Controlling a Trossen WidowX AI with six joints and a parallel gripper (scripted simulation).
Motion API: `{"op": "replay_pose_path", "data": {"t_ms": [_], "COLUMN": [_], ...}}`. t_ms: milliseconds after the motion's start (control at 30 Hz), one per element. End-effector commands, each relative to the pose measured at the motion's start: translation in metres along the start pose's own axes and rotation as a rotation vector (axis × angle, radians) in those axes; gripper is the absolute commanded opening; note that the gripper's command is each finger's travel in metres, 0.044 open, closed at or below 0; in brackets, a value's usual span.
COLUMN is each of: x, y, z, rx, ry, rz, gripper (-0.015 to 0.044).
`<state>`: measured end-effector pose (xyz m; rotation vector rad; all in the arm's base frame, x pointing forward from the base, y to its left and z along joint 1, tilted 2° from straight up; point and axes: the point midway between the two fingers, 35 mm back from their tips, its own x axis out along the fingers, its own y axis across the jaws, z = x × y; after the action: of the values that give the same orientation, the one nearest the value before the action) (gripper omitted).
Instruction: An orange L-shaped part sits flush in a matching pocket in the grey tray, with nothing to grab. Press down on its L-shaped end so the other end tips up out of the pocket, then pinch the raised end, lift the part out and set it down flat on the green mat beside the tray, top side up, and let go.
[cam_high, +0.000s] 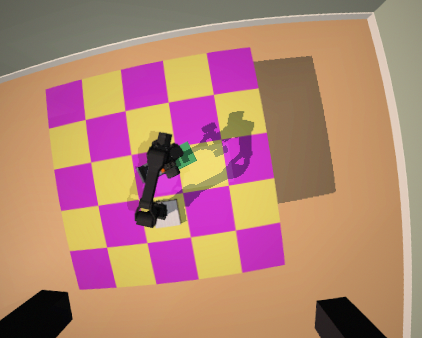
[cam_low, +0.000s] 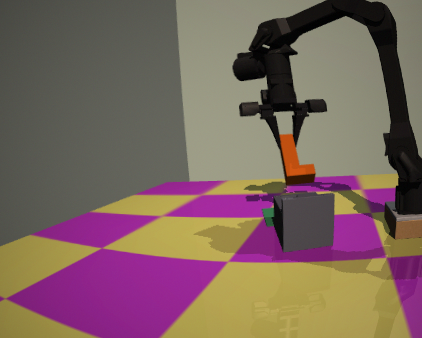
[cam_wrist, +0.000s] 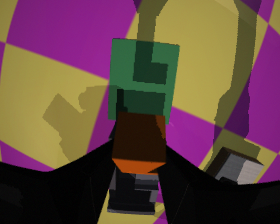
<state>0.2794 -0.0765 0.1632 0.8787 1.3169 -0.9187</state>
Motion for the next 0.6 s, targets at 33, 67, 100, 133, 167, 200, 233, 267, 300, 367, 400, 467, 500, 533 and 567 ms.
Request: {"op": "replay_pose_path", "data": {"t_ms": [33,67,100,133,167,200,233,267,300,367,400,467,500,533,567], "x": [-0.001,-0.001,-0.001,-0.001,-0.001,-0.001,-0.001,-0.001,-0.001,-0.001,-0.001,-0.001,0.0,0.001,0.002], "y": [-0.001,-0.001,-0.001,-0.002,-0.002,-0.002,-0.003,-0.003,-0.003,-0.003,-0.003,-0.003,-0.003,-0.003,-0.003], "z": [0.023,0.027,0.031,0.036,0.041,0.045,0.05,0.053,0.056,0.057,0.057,0.057,0.057,0.057,0.057], "rx": [-0.006,-0.006,-0.006,-0.006,-0.006,-0.006,-0.006,-0.006,-0.006,-0.006,-0.006,-0.006,-0.006,-0.006,-0.006], "ry": [-0.001,-0.001,-0.002,-0.002,-0.003,-0.003,-0.004,-0.004,-0.004,-0.005,-0.005,-0.005,-0.005,-0.005,-0.005], "rz": [0.005,0.005,0.005,0.005,0.005,0.005,0.005,0.005,0.005,0.005,0.005,0.005,0.005,0.005,0.005], "gripper": [0.0,0.0,0.0,0.0,0.0,0.0,0.0,0.0,0.0,0.0,0.0,0.0,0.0,0.0,0.0]}}
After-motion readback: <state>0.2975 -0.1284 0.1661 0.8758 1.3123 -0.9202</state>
